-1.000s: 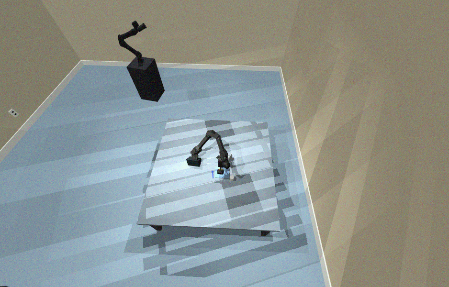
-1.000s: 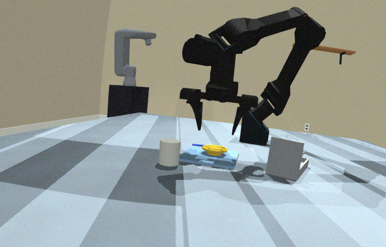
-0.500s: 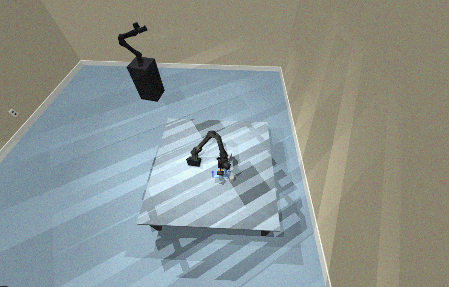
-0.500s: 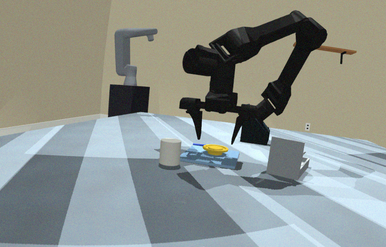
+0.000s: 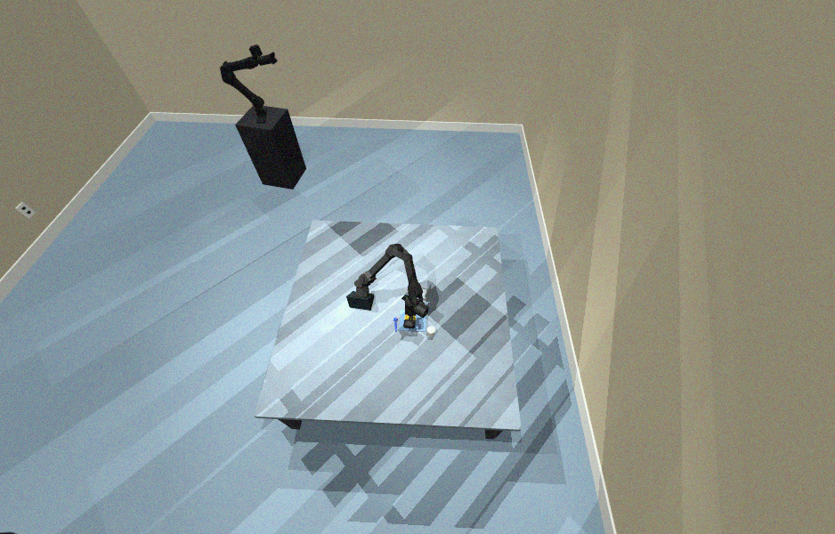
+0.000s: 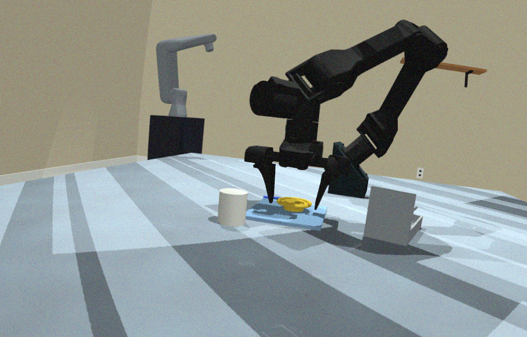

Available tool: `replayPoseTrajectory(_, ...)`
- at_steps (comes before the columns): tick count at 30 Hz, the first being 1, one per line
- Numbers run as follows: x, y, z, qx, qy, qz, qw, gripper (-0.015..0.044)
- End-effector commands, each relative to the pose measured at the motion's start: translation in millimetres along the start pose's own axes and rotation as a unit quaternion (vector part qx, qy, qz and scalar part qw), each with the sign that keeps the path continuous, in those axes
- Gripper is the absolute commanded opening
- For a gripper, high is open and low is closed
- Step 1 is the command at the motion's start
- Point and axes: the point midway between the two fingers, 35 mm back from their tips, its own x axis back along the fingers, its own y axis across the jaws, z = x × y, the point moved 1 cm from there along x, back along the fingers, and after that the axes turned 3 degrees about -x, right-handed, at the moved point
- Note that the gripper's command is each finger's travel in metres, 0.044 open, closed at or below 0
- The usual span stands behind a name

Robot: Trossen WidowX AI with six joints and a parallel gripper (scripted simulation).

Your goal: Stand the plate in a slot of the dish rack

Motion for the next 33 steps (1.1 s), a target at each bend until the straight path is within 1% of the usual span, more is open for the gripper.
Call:
replayPoseTrajectory(1, -4.7, 0.8, 2.3, -0.004, 0.001, -0.003, 1.000, 0.0374)
replayPoseTrajectory(2, -4.7, 0.8, 2.3, -0.004, 0.001, -0.003, 1.000, 0.0359)
replayPoseTrajectory(8, -4.7, 0.8, 2.3, -0.004, 0.001, -0.003, 1.000, 0.0359)
replayPoseTrajectory(19, -4.7, 0.8, 2.3, -0.004, 0.001, -0.003, 1.000, 0.0285)
replayPoseTrajectory(22, -1.6, 0.2, 1.3, -0.004, 0.001, -0.003, 1.000, 0.0207)
replayPoseTrajectory(30, 36.9, -5.3, -7.2, -0.004, 0.001, 0.002, 1.000, 0.0000)
replayPoseTrajectory(33, 51.1, -6.9, -9.5, -0.005, 0.001, 0.003, 1.000, 0.0000)
